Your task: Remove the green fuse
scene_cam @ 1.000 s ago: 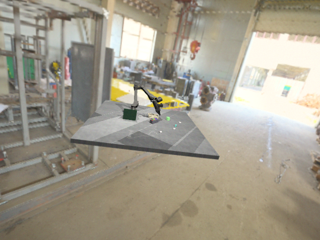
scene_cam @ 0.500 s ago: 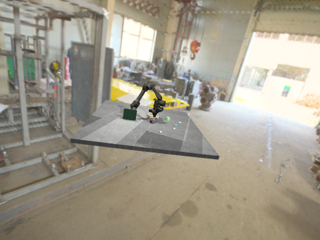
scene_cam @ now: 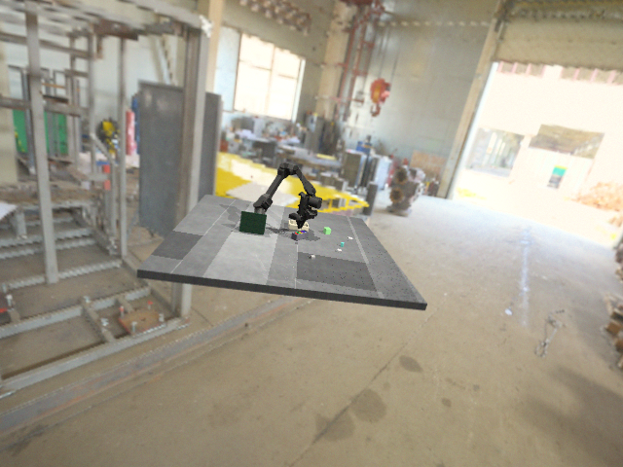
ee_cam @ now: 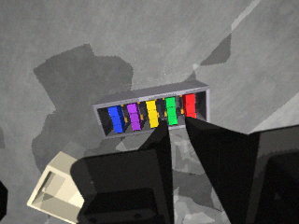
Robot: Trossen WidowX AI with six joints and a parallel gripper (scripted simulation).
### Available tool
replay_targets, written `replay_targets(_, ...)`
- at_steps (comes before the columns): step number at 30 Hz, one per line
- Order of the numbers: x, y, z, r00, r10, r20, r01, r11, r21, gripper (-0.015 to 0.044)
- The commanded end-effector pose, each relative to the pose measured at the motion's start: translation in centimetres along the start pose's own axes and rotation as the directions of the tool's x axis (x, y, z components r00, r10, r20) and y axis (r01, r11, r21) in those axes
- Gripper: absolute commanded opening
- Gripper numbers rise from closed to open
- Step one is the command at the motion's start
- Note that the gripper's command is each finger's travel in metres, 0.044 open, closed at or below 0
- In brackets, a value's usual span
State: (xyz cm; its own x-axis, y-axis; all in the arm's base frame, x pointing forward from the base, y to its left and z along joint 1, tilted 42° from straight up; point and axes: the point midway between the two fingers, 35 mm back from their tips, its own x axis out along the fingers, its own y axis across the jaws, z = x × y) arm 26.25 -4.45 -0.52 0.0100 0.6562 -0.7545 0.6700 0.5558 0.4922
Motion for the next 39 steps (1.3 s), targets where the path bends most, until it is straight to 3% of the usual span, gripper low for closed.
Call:
replay_targets(1, 0.5, 0.0, 0.0, 1.0, 0.005, -0.005, -0.005, 1.0, 0.009, 0.0074)
replay_targets(39, 3.4, -0.1, -0.2, 1.0, 0.006, -0.006, -0.006, 1.0, 0.008, 0.0074)
